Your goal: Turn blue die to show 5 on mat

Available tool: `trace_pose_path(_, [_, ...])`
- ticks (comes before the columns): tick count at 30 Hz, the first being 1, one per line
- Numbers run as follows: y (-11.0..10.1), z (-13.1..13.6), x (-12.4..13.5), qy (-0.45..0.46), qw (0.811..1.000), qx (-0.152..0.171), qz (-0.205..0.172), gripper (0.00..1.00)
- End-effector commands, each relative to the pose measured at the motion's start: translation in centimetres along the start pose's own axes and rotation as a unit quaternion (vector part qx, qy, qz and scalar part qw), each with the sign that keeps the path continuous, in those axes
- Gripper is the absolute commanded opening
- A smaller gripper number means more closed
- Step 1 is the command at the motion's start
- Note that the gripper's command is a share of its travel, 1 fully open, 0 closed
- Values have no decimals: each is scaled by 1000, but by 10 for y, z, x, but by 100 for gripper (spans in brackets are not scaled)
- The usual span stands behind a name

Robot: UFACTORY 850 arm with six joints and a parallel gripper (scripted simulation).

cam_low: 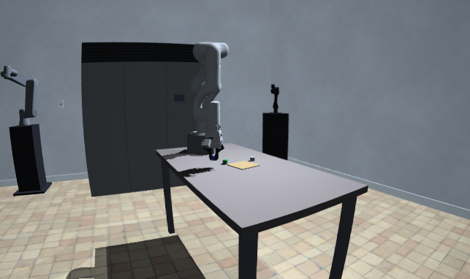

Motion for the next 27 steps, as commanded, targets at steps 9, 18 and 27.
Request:
trace_pose_path(9, [-58,-2,-1,0,1000,7,-2,21])
trace_pose_path(18, [-57,-2,-2,-13,1000,7,-2,21])
trace_pose_path(27, [-49,-5,-8,-157,988,7,-3,21])
Point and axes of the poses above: the point where the finger pads meet when closed, its own y axis out along the fingers, its own z axis across the jaws, x = y × z, the point moved 5 cm from there along -y, back along the fingers, and after that the axes turned 11 degrees about -y, right-handed, at the moved point
